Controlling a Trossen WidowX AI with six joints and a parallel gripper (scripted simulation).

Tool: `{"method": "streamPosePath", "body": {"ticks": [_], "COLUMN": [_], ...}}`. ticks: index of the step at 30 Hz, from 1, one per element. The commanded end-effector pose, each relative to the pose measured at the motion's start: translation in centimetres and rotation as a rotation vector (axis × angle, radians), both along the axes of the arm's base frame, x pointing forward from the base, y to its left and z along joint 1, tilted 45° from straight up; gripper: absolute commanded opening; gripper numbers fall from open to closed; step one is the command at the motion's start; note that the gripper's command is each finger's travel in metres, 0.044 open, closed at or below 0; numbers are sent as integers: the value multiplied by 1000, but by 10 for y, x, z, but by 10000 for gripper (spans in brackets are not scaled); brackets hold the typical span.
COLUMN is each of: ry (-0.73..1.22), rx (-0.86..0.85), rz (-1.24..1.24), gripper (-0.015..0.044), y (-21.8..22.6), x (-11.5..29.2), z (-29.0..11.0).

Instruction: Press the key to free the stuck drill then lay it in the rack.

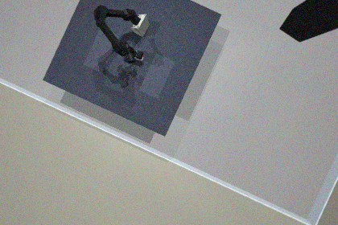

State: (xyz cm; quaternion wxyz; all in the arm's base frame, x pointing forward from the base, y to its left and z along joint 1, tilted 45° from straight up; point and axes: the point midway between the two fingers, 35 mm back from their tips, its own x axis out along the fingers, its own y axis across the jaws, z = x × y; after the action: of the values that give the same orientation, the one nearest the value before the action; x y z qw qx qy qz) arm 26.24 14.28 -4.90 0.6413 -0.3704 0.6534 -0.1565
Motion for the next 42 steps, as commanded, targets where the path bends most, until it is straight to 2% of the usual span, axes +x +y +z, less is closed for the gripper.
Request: {"method": "streamPosePath", "body": {"ticks": [1,42], "ry": [13,13], "rx": [-13,-13], "rz": [3,3], "gripper": [0,0], "y": [-5,-9], "x": [-3,-3], "z": [-6,-11]}}
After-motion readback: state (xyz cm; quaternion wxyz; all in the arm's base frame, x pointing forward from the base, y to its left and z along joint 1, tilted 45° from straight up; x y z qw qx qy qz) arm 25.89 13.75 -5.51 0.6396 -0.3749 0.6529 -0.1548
